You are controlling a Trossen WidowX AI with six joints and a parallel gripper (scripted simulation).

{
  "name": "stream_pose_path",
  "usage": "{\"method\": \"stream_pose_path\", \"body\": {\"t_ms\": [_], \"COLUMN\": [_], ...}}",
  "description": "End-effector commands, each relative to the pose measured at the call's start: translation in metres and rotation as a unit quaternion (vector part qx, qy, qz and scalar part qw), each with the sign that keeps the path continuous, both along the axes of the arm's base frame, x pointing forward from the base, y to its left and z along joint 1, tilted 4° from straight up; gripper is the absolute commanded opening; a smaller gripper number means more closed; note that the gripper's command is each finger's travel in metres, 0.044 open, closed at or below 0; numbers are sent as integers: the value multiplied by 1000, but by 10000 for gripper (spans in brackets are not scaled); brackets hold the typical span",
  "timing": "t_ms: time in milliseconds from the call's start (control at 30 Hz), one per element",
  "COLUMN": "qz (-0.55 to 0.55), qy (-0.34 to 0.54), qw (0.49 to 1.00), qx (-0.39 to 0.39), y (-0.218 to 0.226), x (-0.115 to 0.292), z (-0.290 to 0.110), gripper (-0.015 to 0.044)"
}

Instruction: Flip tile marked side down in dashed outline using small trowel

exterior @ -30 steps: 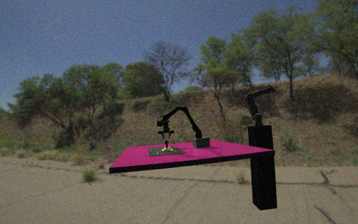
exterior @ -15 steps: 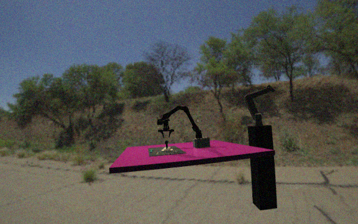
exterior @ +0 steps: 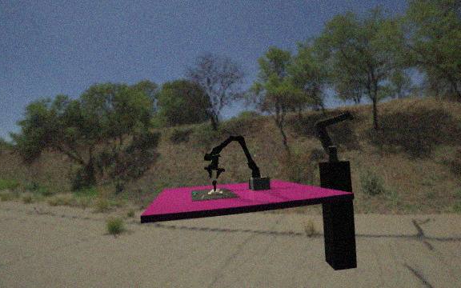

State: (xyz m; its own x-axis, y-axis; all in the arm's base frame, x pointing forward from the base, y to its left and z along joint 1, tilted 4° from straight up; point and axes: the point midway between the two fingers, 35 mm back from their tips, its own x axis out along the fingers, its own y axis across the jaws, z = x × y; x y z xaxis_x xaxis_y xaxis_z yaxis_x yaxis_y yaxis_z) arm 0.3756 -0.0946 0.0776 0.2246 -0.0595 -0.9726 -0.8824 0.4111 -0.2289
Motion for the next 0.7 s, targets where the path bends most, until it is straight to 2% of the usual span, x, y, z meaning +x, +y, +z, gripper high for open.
{"method": "stream_pose_path", "body": {"t_ms": [0, 300, 667], "qz": [-63, -135, -304], "qy": [-21, -47, -98], "qw": [998, 989, 944], "qx": [18, 39, 79], "y": [-1, -3, -16], "x": [-1, -1, -11], "z": [-4, -7, -8], "gripper": [300, 300, 300]}}
